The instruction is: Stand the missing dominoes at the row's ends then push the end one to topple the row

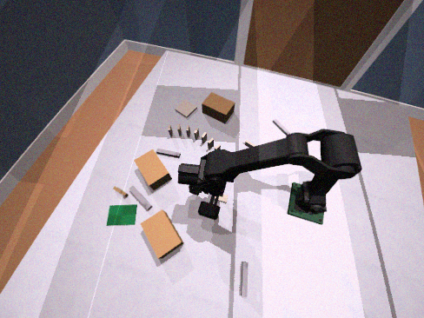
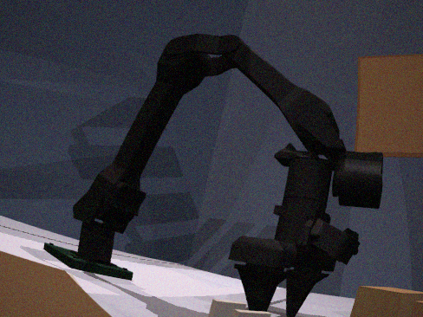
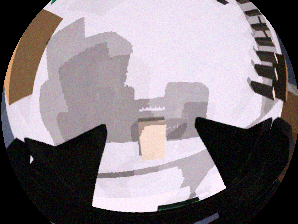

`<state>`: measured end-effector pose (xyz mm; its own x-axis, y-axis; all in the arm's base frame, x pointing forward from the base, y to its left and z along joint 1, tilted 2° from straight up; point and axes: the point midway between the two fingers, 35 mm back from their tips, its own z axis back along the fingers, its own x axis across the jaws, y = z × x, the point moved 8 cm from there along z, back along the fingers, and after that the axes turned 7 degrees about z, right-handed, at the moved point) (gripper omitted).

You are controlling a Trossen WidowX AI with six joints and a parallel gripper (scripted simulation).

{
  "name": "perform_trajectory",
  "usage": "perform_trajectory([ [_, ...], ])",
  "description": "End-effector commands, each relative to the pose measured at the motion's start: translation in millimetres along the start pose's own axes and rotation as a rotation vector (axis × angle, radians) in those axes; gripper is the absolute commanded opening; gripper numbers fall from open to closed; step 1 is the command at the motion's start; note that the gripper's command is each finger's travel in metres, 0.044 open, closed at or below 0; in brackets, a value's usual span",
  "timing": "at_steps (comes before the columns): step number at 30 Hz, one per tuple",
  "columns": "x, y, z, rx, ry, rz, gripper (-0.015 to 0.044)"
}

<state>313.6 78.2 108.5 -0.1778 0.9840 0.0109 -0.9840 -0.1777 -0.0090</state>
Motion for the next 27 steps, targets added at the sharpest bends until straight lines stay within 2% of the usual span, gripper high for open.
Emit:
perform_trajectory([
  [1, -0.1, 0.8, -6.8, 0.004, -0.003, 0.004, 0.044],
  [5, -0.1, 0.9, -7.9, 0.004, -0.003, 0.004, 0.044],
  [18, -0.1, 0.9, -7.9, 0.004, -0.003, 0.004, 0.0107],
  [27, -0.1, 0.9, -7.9, 0.004, -0.003, 0.004, 0.0107],
])
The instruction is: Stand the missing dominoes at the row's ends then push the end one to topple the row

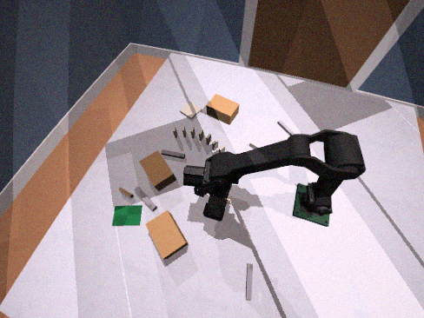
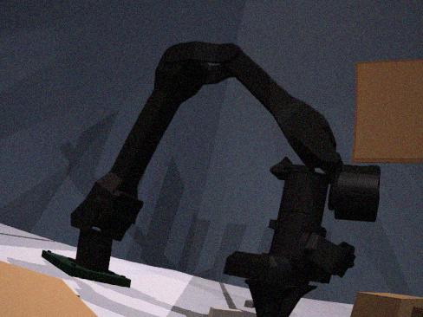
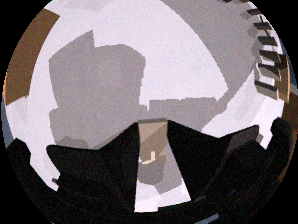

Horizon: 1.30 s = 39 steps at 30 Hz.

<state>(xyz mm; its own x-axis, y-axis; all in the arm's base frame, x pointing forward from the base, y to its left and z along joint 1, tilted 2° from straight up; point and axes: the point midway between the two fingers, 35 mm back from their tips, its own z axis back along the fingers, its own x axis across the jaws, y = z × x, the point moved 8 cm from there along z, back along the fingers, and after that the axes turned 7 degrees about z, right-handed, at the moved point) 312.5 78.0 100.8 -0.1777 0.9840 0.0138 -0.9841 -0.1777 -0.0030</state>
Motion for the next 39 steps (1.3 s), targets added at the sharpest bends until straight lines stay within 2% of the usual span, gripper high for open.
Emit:
perform_trajectory([
  [1, -0.2, -0.3, 1.6, -0.002, 0.0, 0.004, 0.0107],
  [17, -7.2, 1.8, 158.6, -0.002, 0.0, 0.004, 0.0107],
  [22, -4.6, 2.5, 160.1, -0.002, 0.0, 0.072, 0.0107],
  [30, 28.4, 12.2, 160.1, -0.003, -0.002, 0.911, 0.0107],
  [32, 33.5, 14.1, 160.0, -0.003, -0.003, 1.047, 0.0107],
  [39, 34.2, 14.3, 160.0, -0.003, -0.003, 1.064, 0.0107],
])
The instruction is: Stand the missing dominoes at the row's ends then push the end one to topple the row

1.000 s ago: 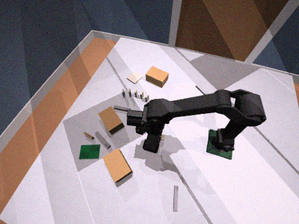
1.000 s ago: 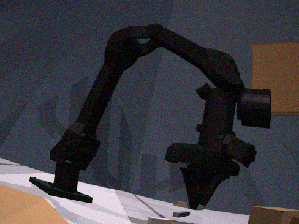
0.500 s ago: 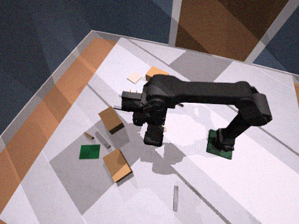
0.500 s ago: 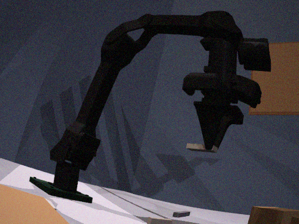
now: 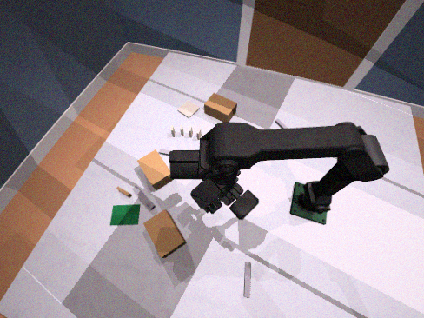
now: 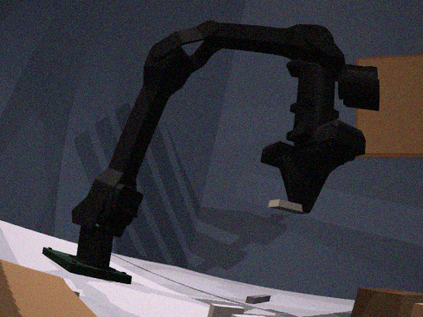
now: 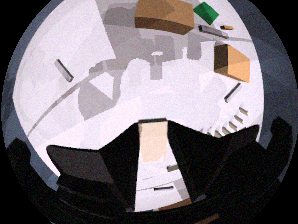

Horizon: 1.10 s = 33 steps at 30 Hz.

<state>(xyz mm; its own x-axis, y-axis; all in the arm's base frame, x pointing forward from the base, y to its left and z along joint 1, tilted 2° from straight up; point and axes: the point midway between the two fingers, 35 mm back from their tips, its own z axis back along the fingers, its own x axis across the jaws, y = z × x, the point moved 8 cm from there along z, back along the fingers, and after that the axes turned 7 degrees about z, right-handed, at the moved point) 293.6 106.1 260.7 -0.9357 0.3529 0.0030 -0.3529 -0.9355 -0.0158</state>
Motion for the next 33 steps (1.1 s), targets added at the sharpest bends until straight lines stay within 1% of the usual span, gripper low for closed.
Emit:
perform_trajectory([
  [1, 1.5, -0.3, 0.6, -0.001, -0.002, 0.032, 0.0107],
  [4, -2.3, -1.4, -4.1, -0.035, 0.003, 0.011, 0.0107],
  [18, -35.8, -5.9, -42.2, -0.344, 0.051, -0.163, 0.0107],
  [33, -61.0, 1.2, -72.6, -0.657, 0.091, -0.29, 0.0107],
])
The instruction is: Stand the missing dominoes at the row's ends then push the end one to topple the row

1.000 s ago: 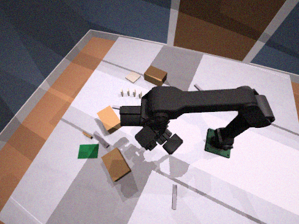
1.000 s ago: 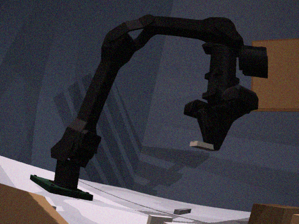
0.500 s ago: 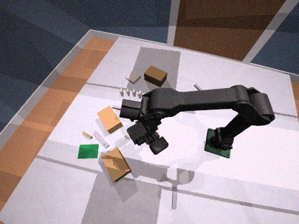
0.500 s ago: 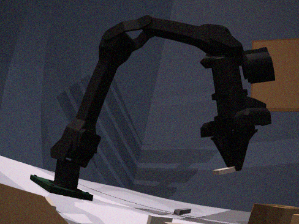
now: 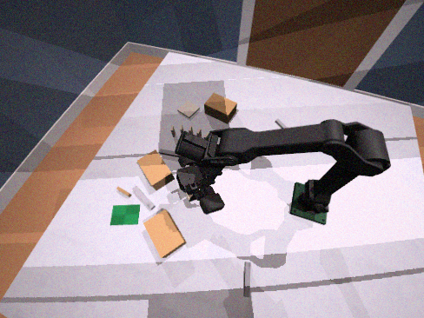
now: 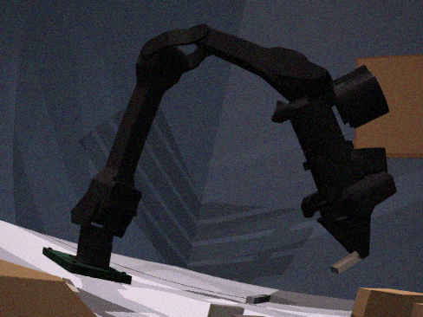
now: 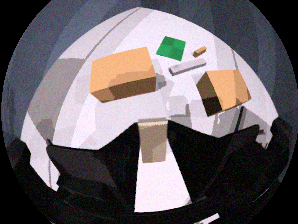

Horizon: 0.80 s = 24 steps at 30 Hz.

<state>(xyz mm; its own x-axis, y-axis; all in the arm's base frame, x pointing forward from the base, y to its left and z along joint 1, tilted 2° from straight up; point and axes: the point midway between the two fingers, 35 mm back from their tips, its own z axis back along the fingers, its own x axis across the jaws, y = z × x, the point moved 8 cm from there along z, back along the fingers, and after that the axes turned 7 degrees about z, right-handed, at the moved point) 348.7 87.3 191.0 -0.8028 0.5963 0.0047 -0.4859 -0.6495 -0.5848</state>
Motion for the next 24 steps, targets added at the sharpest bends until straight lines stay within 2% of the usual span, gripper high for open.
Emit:
perform_trajectory([
  [1, -3.7, 3.9, -2.9, -0.07, 0.005, -0.032, 0.0107],
  [24, -20.2, 40.4, -8.5, -0.487, -0.007, -0.098, 0.0107],
])
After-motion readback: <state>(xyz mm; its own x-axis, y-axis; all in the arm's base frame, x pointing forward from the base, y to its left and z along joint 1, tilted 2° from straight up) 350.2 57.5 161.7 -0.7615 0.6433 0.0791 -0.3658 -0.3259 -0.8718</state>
